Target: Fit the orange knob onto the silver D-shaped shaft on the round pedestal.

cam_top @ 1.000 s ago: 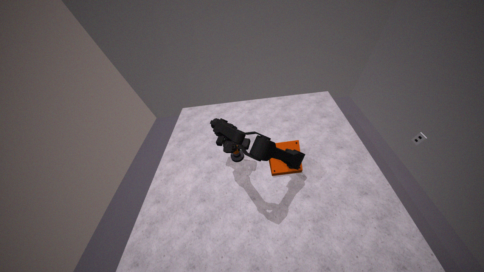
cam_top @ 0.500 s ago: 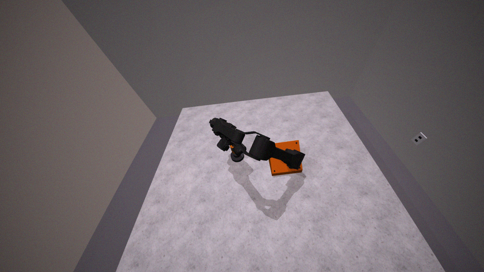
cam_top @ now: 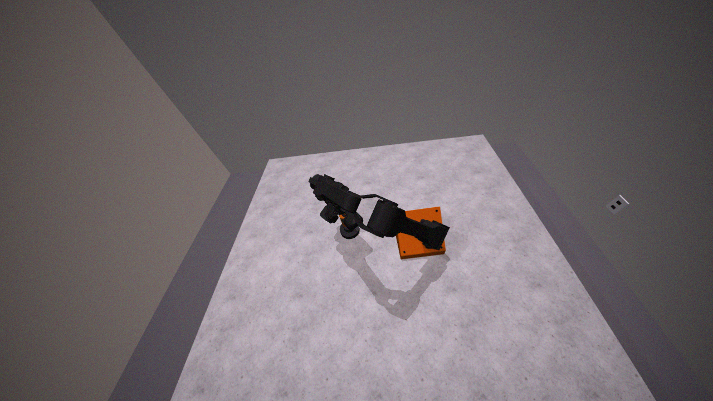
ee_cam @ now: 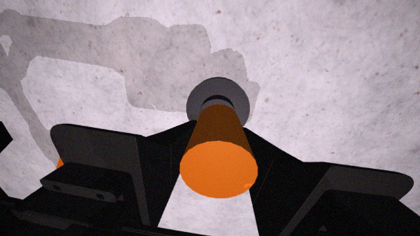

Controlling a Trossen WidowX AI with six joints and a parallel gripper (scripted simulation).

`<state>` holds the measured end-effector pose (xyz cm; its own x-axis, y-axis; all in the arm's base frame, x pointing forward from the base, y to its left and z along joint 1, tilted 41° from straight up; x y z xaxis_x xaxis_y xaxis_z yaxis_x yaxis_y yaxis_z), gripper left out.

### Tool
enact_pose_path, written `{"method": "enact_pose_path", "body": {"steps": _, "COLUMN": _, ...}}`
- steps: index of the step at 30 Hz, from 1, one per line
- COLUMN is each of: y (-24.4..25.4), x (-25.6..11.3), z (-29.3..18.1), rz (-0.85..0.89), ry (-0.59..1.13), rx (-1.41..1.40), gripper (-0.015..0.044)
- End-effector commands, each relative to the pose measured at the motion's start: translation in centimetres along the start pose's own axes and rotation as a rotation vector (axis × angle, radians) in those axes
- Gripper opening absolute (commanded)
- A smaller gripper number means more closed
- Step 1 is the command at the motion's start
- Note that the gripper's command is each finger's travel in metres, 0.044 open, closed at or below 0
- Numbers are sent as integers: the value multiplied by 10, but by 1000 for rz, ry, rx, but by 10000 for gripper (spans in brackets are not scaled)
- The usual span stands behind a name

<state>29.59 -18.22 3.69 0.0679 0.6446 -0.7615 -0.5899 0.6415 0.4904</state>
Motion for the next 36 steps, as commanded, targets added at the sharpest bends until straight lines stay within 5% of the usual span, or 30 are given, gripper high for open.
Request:
{"method": "enact_pose_path", "body": {"steps": 1, "y": 3, "x": -2, "z": -2, "rz": -6, "ry": -1, "rx": 0, "gripper": 0}}
{"method": "enact_pose_path", "body": {"steps": 36, "y": -1, "x": -2, "z": 2, "rz": -6, "ry": -2, "rx": 209, "gripper": 0}}
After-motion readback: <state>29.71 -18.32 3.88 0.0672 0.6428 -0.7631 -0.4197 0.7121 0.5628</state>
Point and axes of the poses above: the point midway between the two fingers, 35 mm back from their tips, its own x axis out along the fingers, its own y axis across the jaws, z = x × y, the point moved 10 cm from there along -x, back along the fingers, and after that the axes turned 6 degrees about -x, right-handed, at the moved point
